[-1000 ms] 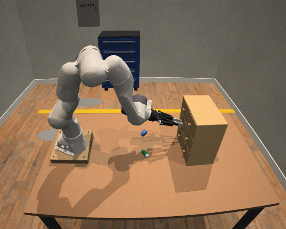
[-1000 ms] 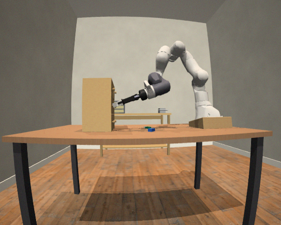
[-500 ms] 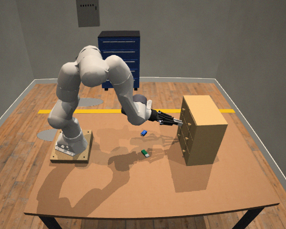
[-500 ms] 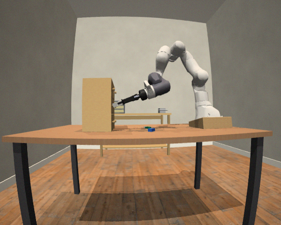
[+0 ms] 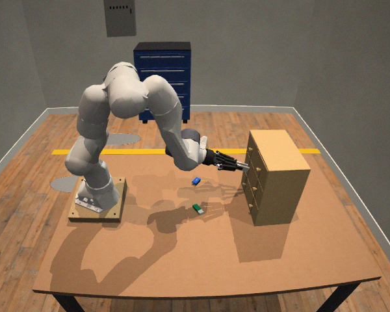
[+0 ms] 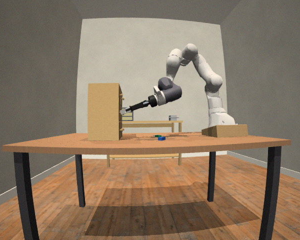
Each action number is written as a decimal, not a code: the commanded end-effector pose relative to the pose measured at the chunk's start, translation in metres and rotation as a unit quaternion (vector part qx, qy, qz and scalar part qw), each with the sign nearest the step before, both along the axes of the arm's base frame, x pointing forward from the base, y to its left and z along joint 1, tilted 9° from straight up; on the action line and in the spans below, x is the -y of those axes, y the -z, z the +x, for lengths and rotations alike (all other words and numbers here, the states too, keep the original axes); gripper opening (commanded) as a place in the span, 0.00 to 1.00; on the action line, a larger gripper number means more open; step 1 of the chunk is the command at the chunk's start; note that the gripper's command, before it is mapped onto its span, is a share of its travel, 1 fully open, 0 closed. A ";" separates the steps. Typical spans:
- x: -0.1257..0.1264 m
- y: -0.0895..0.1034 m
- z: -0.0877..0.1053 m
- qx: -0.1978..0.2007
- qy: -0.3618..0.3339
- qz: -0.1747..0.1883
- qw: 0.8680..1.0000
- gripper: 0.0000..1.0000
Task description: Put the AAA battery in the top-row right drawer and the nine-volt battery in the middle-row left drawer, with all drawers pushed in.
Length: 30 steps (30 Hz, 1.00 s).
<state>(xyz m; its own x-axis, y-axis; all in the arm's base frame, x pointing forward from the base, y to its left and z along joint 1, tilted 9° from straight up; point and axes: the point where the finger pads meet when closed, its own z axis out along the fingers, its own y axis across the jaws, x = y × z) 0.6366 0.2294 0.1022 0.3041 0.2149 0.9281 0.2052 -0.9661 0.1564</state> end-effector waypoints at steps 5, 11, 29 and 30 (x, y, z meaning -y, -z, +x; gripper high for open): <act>-0.001 0.001 -0.001 -0.001 -0.003 -0.002 1.000 0.08; -0.001 0.001 -0.003 -0.001 -0.003 -0.002 1.000 0.08; 0.002 0.001 -0.016 -0.001 -0.003 -0.002 1.000 0.08; 0.002 0.001 -0.017 -0.001 -0.003 -0.002 1.000 0.08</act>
<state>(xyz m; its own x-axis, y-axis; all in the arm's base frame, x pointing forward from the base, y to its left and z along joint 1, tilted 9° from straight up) 0.6238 0.2272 0.1021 0.3019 0.2258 0.9262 0.2111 -0.9633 0.1661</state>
